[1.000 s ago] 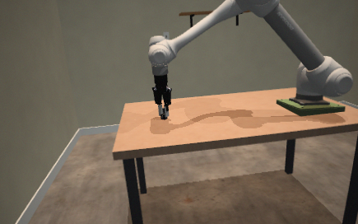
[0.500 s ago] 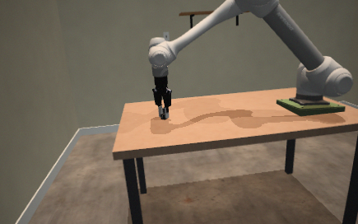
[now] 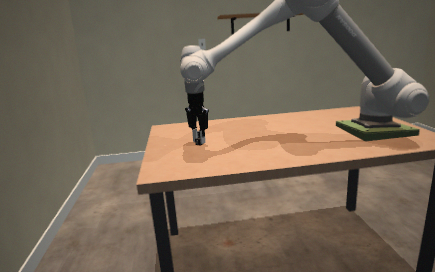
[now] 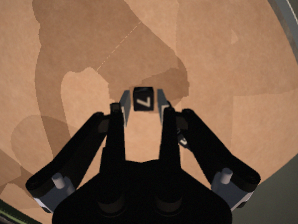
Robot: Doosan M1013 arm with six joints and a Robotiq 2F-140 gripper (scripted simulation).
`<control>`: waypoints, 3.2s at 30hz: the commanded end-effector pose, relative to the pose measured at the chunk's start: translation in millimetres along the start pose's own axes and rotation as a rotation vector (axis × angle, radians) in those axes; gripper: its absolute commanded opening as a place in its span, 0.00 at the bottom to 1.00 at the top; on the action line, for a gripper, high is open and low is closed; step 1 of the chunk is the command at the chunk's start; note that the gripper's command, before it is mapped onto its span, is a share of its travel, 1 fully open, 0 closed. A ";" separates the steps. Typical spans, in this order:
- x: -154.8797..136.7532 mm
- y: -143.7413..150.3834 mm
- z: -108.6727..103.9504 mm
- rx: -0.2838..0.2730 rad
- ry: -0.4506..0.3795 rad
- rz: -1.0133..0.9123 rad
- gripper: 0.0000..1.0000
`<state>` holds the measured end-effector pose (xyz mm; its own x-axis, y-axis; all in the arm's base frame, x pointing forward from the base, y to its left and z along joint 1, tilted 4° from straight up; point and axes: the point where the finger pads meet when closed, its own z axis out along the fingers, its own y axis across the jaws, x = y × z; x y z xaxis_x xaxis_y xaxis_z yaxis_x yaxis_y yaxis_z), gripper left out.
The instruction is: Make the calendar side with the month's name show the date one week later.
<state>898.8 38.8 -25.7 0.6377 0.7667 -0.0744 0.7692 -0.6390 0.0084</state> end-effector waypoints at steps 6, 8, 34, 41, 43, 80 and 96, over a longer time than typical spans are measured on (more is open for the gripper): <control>0.0 0.0 -0.2 0.000 0.000 0.000 0.35; 0.0 0.0 -0.2 0.000 0.000 0.000 0.35; 0.0 0.0 -0.2 0.000 0.000 0.000 0.24; 0.0 0.0 -0.2 0.000 0.000 0.000 0.24; 0.0 0.0 -0.2 0.000 0.000 0.000 0.24; 0.0 0.0 -100.2 0.000 0.000 0.000 0.24; 0.9 -0.4 -100.5 0.000 0.000 -0.451 0.24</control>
<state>903.2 45.8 74.2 0.3565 0.9310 -0.0789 0.9334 -0.3585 -0.0128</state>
